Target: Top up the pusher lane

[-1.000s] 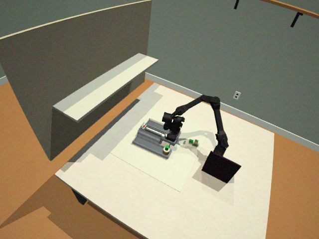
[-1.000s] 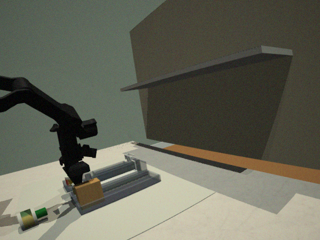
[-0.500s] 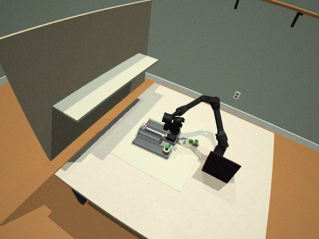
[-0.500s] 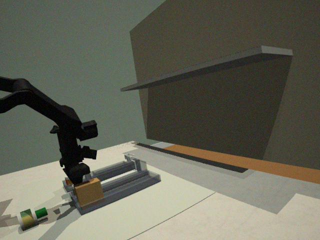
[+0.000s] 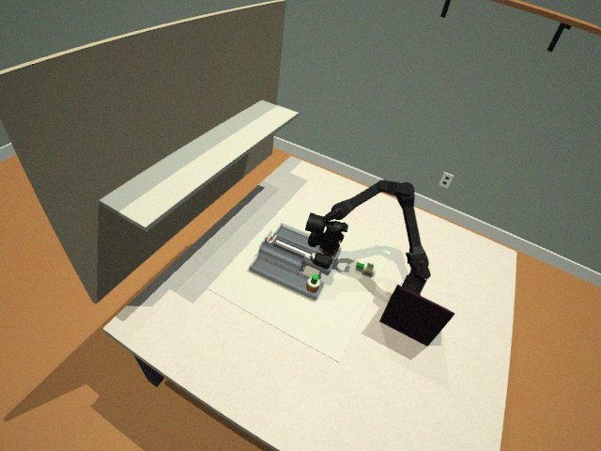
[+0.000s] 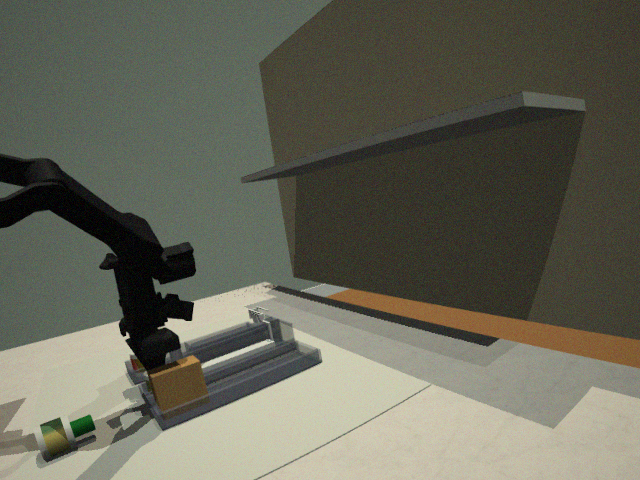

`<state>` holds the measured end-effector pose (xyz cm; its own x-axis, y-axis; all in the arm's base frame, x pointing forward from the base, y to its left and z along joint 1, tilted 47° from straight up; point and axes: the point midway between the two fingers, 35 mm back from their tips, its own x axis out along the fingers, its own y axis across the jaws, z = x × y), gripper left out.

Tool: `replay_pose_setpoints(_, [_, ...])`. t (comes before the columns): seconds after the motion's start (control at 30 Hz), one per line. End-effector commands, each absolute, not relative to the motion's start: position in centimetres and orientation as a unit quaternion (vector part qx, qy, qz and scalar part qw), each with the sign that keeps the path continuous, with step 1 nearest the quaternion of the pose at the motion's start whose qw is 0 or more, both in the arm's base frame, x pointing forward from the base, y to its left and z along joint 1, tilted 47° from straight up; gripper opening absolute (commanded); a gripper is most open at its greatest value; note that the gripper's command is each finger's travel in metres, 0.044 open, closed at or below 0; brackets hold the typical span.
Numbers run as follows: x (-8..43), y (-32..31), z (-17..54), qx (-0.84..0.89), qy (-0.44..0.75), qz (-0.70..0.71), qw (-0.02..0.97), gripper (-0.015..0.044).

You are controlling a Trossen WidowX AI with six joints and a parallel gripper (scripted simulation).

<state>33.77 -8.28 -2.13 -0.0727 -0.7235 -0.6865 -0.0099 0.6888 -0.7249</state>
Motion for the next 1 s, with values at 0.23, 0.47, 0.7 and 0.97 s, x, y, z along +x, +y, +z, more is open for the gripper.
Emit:
replay_pose_setpoints(0.23, [33.85,-8.39,-2.02,-0.274,0.669,-0.289,0.627,0.0])
replay_pose_setpoints(0.47, [33.73,-8.38,-2.02,-0.274,0.669,-0.289,0.627,0.0])
replay_pose_setpoints(0.7, [33.61,-8.38,-2.01,-0.274,0.669,-0.289,0.627,0.0])
replay_pose_setpoints(0.97, [33.48,-8.37,-2.01,-0.274,0.669,-0.289,0.627,0.0])
